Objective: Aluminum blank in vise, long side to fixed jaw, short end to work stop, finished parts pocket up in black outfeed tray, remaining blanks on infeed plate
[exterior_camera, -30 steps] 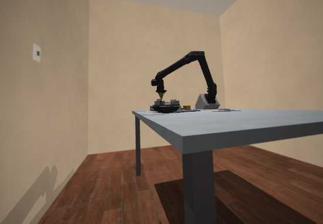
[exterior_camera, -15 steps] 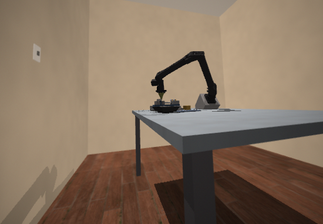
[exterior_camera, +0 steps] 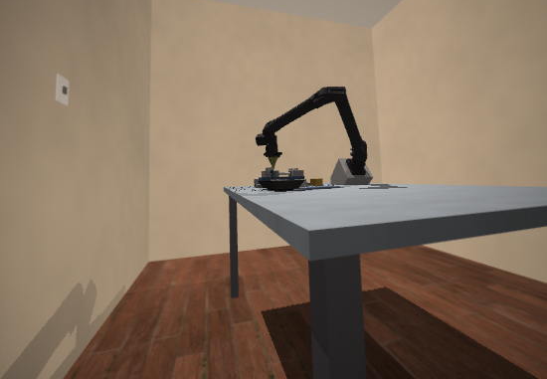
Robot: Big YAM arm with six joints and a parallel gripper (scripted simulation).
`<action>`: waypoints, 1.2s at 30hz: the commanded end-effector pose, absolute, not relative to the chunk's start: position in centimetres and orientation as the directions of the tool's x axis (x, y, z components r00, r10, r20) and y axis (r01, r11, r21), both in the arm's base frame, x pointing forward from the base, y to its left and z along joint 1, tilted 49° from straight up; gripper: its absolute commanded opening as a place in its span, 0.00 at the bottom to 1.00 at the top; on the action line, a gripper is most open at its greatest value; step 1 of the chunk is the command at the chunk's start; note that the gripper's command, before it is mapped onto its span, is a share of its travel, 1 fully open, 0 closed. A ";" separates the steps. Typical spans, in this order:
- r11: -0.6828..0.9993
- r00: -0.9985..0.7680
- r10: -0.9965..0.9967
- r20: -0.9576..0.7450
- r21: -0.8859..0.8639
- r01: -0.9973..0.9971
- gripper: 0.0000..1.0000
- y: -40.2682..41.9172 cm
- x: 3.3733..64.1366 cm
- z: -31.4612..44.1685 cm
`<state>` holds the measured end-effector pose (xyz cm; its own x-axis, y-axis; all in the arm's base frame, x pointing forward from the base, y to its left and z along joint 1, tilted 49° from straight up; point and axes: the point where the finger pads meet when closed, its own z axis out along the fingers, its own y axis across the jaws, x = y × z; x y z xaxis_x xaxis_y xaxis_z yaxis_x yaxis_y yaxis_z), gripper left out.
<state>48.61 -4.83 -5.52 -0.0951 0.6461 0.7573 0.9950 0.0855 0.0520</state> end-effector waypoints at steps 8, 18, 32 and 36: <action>0.108 -0.141 0.651 0.746 0.093 0.990 0.00 -3.9 51.7 -5.5; 0.108 -0.143 0.651 0.745 0.095 0.990 0.00 -3.9 51.9 -5.5; 0.108 -0.143 0.652 0.745 0.095 0.990 0.00 -3.9 52.1 -5.5; 0.108 -0.143 0.652 0.745 0.095 0.990 0.00 -3.9 52.1 -5.5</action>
